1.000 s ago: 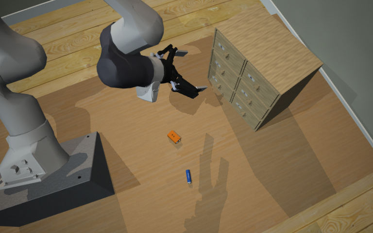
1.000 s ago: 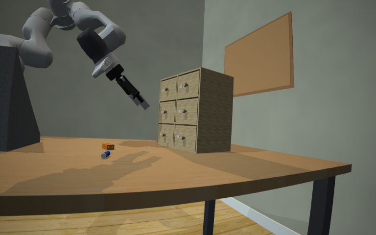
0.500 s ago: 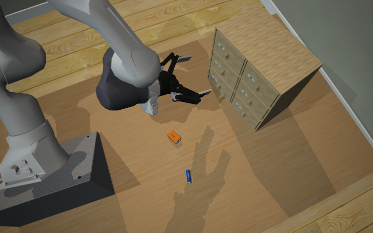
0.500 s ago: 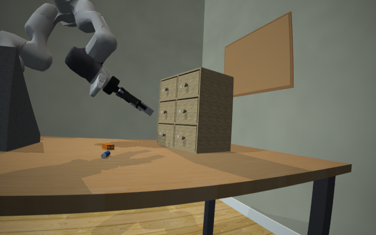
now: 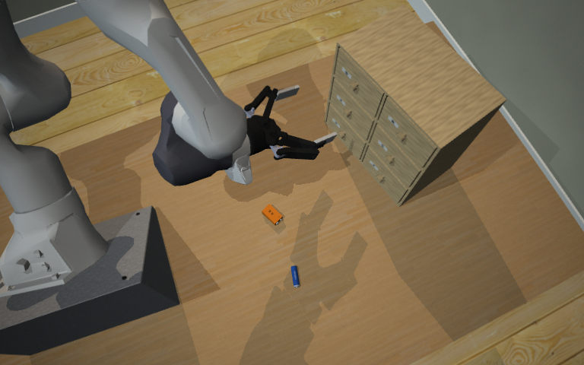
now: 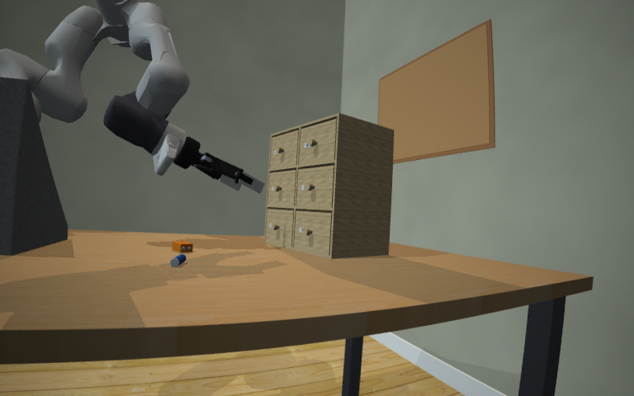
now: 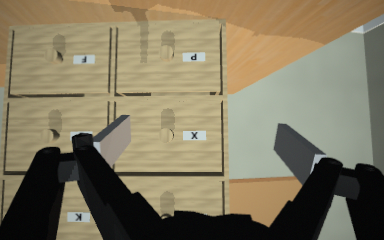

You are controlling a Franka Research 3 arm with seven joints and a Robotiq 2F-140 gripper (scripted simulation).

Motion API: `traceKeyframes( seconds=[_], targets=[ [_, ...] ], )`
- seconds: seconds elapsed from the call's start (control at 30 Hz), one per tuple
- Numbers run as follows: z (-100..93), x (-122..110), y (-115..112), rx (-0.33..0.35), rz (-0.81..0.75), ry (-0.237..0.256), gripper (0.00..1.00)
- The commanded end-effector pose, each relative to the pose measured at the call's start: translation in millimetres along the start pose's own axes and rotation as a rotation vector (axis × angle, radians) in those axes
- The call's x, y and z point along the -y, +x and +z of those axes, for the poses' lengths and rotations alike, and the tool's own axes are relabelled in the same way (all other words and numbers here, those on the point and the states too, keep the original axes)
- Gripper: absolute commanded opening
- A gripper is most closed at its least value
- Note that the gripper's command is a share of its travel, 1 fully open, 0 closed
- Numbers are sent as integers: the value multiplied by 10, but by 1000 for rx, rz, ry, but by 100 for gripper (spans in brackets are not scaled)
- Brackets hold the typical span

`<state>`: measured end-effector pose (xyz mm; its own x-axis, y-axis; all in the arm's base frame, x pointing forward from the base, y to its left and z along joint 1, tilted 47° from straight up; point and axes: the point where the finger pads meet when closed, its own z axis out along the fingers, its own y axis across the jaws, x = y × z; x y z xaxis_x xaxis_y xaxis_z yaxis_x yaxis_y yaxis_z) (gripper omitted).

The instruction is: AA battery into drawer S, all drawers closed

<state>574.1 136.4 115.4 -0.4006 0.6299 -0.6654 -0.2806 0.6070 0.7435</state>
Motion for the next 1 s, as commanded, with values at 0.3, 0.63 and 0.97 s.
traceKeyframes(
  seconds=[0.3, 0.63, 0.97],
  targets=[
    [92, -8, 150, 27, -68, -7, 100],
    [237, 16, 517, 27, -68, -7, 100],
    [346, 35, 793, 26, -68, -7, 100]
  ],
)
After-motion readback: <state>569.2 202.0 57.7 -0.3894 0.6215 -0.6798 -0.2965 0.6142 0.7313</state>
